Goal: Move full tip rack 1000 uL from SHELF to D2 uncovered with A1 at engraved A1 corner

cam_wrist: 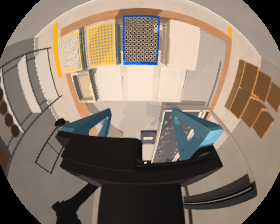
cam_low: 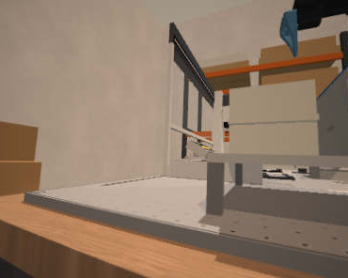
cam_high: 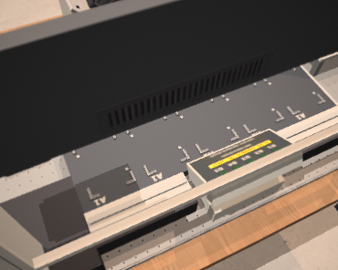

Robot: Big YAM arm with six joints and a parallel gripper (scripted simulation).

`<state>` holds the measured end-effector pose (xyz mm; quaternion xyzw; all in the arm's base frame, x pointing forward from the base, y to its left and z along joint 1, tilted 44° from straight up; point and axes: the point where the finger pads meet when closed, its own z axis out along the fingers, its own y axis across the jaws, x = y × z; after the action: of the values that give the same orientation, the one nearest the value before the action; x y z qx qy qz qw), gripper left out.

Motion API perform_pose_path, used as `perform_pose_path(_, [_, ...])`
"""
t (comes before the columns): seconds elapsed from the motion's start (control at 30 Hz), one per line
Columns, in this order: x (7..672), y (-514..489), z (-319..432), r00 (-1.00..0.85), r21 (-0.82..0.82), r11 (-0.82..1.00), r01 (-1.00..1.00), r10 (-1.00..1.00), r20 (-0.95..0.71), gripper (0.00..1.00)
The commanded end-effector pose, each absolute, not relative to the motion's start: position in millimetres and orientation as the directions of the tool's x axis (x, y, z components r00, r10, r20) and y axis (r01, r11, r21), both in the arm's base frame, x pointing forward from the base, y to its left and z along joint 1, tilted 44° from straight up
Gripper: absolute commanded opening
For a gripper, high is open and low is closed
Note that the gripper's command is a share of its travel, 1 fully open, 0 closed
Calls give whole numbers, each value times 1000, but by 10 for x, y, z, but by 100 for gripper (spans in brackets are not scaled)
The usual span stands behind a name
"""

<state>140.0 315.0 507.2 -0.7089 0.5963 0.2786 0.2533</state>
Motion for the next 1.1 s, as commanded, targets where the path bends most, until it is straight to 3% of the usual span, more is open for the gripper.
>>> perform_pose_path(0.0, [1336, 3244, 5367, 126, -29, -150, -988, -685, -717, 100])
perform_pose_path(0.77, [1198, 3958, 6093, 122, -26, -150, -988, -680, -723, 100])
perform_pose_path(0.87, [1251, 3990, 5853, 99, 7, -143, -990, -717, -690, 100])
perform_pose_path(1.07, [1212, 3826, 6215, 122, -46, -132, -990, -658, -743, 100])
